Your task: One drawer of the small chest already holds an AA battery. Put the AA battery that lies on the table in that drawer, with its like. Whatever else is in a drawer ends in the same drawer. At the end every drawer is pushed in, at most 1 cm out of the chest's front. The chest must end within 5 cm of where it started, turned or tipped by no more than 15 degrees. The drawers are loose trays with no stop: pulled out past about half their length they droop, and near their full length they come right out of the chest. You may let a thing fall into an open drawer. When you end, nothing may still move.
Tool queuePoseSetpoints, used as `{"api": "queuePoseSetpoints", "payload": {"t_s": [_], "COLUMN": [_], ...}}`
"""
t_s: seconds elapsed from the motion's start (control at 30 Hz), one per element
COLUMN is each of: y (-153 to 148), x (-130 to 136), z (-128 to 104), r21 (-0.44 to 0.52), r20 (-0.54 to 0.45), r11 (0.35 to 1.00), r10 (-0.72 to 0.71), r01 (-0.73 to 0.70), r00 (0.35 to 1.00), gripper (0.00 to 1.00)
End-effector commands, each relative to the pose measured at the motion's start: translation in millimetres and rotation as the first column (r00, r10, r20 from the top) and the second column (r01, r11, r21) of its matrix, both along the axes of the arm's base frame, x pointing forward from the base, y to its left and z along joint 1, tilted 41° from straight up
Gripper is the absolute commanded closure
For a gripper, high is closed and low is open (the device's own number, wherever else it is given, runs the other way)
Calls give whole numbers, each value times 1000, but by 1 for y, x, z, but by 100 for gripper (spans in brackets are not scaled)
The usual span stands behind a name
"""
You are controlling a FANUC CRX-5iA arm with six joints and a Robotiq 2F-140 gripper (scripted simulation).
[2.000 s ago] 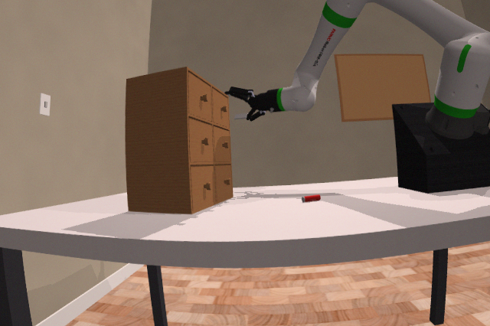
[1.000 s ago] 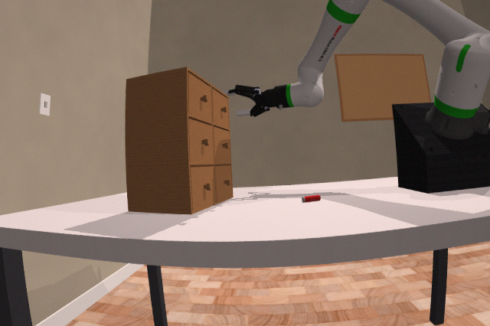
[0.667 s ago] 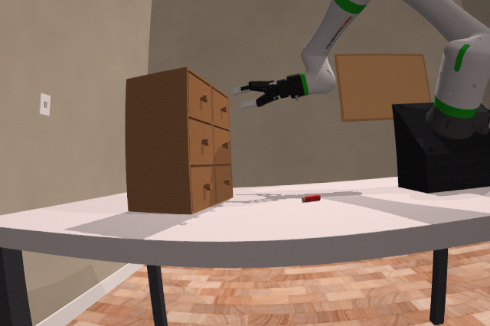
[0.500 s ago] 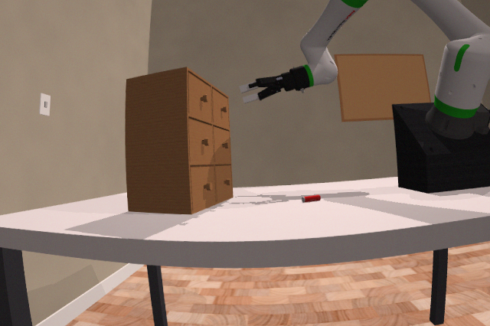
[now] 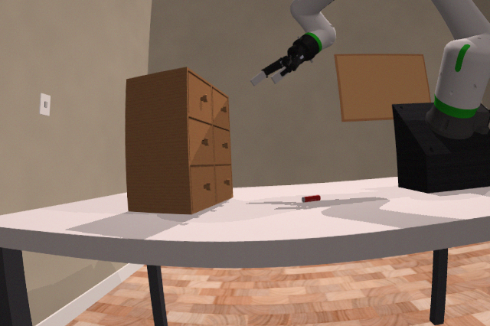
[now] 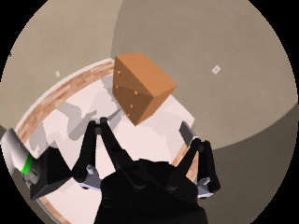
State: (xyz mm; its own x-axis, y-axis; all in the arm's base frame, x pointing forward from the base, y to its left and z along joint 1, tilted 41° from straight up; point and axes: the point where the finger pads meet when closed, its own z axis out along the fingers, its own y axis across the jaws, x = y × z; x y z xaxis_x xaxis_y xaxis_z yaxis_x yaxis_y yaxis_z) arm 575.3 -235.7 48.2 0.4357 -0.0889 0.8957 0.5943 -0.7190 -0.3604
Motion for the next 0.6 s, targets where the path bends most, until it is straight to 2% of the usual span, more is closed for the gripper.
{"api": "queuePoseSetpoints", "payload": {"t_s": [0.0,0.07,0.1,0.17,0.23,0.27,0.3,0.4,0.57], "y": [36,37,52,52,52,64,75,84,103], "x": [-45,-45,-62,-62,-62,-76,-88,-98,-120], "z": [43,43,60,60,60,74,86,96,118], "r21": [-160,-215,-242,-296,-296,-372,-392,-460,-558], "r20": [15,11,7,-3,-3,-27,-36,-70,-148], "r11": [962,931,912,867,867,785,759,660,457], "r10": [227,306,344,419,419,524,552,641,767], "r01": [-222,-296,-332,-401,-401,-495,-520,-594,-693], "r00": [974,952,939,908,908,851,833,765,625], "gripper": [0,0,0,0,0,0,0,0,0]}}
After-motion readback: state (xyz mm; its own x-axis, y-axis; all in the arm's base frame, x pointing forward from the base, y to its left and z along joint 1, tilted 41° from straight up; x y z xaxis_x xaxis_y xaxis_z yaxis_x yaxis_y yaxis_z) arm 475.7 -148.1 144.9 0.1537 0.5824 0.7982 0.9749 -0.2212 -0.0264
